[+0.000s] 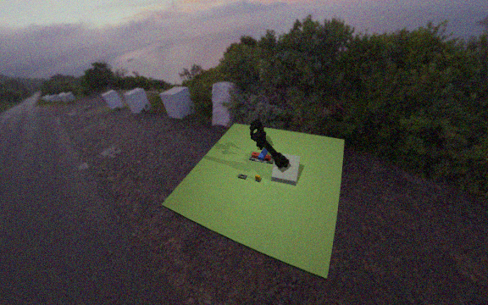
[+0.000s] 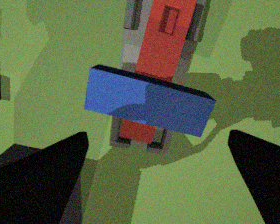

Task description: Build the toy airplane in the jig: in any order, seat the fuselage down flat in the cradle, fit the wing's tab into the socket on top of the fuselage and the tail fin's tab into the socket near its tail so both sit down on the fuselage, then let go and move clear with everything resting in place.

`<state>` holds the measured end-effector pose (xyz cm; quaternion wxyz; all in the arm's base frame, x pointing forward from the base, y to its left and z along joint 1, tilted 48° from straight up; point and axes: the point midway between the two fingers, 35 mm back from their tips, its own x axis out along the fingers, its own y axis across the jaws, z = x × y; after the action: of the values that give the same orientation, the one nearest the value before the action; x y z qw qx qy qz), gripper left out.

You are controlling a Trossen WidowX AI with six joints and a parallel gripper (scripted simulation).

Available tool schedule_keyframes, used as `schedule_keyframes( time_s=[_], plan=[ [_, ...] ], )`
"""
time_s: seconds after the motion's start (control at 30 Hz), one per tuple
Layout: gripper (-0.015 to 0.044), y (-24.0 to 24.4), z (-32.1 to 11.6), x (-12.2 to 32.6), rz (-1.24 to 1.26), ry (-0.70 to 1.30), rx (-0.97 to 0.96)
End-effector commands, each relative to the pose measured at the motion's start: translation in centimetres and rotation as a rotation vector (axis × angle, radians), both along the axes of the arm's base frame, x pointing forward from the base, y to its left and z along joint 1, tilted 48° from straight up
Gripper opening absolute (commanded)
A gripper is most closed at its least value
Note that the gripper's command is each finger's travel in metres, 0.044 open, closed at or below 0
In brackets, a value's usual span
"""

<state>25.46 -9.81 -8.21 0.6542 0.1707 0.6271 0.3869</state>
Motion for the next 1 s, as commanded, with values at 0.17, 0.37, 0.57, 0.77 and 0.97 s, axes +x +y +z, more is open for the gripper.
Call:
schedule_keyframes(
  time_s=[0.17, 0.37, 0.57, 0.77, 0.97],
  plan=[
    [0.044, 0.0, -0.1, -0.1, -0.199, 0.218, -0.024],
    [0.044, 0.6, 0.8, 0.1, -0.19, 0.211, -0.03],
    [0.044, 3.8, 5.1, 0.6, -0.153, 0.178, -0.056],
    [0.044, 8.8, 10.9, -0.2, -0.176, 0.19, -0.056],
    [0.044, 14.3, 16.0, -3.4, -0.193, 0.207, -0.037]
  ],
)
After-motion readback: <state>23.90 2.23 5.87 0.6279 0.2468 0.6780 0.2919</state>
